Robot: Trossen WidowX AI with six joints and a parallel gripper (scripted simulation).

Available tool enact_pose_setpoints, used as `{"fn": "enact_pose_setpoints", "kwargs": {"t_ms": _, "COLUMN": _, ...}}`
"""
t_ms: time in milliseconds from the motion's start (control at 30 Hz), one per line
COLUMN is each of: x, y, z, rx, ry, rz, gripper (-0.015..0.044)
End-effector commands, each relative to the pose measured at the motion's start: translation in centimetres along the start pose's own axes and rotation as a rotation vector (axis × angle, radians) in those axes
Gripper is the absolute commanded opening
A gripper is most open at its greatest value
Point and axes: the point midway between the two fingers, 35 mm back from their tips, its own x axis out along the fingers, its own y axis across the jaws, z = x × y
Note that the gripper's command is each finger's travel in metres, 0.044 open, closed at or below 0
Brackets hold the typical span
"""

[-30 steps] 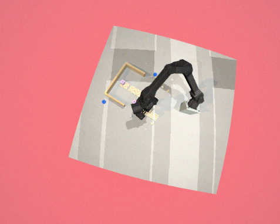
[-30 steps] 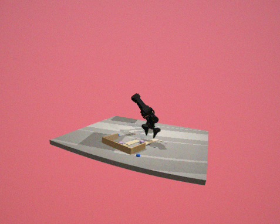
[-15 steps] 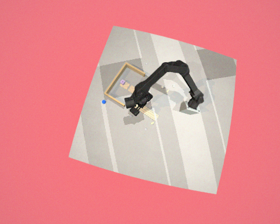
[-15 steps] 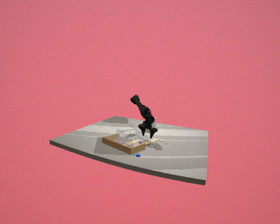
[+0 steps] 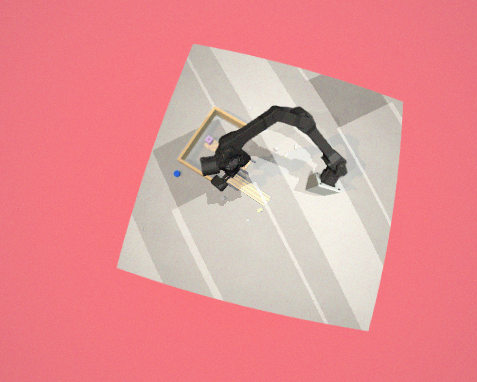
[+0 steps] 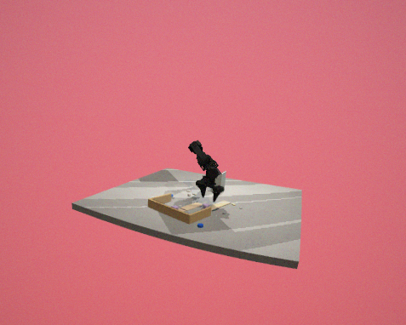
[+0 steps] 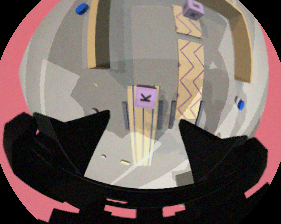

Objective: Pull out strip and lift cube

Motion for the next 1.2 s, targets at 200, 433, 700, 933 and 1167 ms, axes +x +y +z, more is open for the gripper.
{"fn": "enact_pose_setpoints", "kwargs": {"t_ms": 200, "x": 0.2, "y": 0.2, "z": 1.6, "rx": -0.003, "ry": -0.005, "rz": -0.003, "gripper": 0.0335}}
{"fn": "enact_pose_setpoints", "kwargs": {"t_ms": 433, "x": 1.3, "y": 0.2, "z": 1.7, "rx": -0.003, "ry": -0.005, "rz": -0.003, "gripper": 0.0250}}
{"fn": "enact_pose_setpoints", "kwargs": {"t_ms": 700, "x": 2.6, "y": 0.2, "z": 1.7, "rx": -0.003, "ry": -0.005, "rz": -0.004, "gripper": 0.0250}}
{"fn": "enact_pose_setpoints", "kwargs": {"t_ms": 933, "x": 3.8, "y": 0.2, "z": 1.7, "rx": -0.003, "ry": -0.005, "rz": -0.004, "gripper": 0.0250}}
{"fn": "enact_pose_setpoints", "kwargs": {"t_ms": 1167, "x": 4.9, "y": 0.1, "z": 1.7, "rx": -0.003, "ry": -0.006, "rz": -0.005, "gripper": 0.0250}}
